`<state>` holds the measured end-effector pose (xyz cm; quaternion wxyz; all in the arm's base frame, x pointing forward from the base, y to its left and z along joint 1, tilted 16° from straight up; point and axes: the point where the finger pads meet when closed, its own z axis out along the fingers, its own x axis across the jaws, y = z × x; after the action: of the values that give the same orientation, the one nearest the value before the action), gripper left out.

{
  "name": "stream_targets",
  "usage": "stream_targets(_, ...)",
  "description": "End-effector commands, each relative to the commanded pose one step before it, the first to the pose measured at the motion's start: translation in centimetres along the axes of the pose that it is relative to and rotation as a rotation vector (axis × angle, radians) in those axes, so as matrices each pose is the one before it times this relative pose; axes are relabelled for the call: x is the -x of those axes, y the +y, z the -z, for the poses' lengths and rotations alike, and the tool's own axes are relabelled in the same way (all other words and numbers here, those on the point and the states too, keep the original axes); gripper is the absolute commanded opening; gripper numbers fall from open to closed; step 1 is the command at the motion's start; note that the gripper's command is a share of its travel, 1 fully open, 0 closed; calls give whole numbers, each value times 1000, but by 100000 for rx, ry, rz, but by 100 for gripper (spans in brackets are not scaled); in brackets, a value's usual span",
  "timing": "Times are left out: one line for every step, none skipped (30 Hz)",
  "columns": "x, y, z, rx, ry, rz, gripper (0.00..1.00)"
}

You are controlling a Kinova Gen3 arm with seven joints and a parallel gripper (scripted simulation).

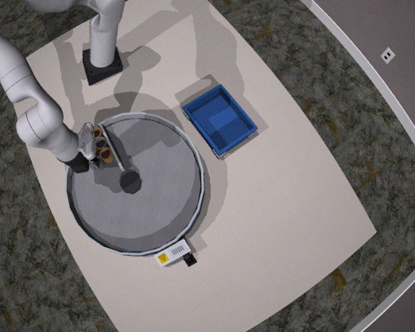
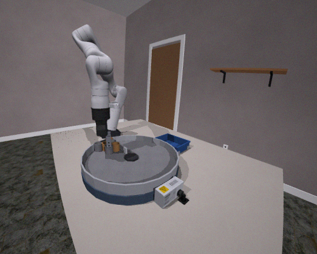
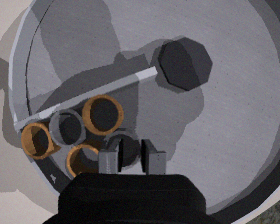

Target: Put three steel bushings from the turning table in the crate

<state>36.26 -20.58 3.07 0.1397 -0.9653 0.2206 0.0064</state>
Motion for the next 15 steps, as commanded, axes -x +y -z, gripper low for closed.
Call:
stream_targets(-147,78,-150,274,472,-194,45)
stream_targets(0,0,0,0,0,0,45)
stream_targets(0,0,0,0,0,0,45)
stream_targets(89,-62,63,-176,-298,177,45)
stream_targets(-6,4,-142,12,20,-17,45)
stream_targets(-6,4,-142,12,20,-17,45)
stream_targets(-6,4,-142,12,20,-17,45)
stream_targets(-6,4,-142,12,20,-17,45)
stream_targets(0,0,0,0,0,0,45)
stream_targets(0,0,0,0,0,0,45)
stream_targets(0,0,0,0,0,0,45)
stream_targets(0,0,0,0,0,0,45)
stream_targets(0,0,0,0,0,0,45)
stream_targets(0,0,0,0,0,0,45)
stream_targets(0,0,0,0,0,0,45)
